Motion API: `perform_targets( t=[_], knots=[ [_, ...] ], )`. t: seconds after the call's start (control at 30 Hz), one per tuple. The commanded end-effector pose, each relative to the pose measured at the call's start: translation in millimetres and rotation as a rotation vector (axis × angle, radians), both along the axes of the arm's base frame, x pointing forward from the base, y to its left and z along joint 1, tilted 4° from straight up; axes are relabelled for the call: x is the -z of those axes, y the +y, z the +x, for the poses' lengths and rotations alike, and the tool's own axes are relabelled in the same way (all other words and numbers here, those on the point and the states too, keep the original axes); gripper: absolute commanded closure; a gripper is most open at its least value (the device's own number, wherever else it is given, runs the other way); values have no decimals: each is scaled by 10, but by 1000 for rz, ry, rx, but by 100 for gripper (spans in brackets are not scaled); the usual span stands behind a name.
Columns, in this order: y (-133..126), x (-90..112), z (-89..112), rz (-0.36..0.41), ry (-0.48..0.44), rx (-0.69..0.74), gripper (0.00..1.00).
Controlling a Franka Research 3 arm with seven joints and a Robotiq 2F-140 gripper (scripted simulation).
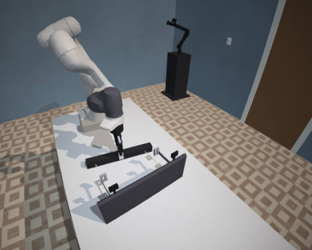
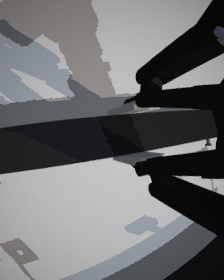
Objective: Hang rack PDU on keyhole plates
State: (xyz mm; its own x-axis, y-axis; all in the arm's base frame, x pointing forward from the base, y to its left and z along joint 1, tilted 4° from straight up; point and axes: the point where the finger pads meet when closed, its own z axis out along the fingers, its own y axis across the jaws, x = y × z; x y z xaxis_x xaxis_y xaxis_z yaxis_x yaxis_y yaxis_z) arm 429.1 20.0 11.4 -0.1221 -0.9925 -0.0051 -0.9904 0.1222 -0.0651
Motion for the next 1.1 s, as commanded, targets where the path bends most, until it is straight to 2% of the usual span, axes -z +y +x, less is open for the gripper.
perform_targets(
  t=[0.0,1.07],
  knots=[
    [-7,-2,12,-1,-3,3,100],
    [-7,-56,9,-1,-3,3,100]
  ],
)
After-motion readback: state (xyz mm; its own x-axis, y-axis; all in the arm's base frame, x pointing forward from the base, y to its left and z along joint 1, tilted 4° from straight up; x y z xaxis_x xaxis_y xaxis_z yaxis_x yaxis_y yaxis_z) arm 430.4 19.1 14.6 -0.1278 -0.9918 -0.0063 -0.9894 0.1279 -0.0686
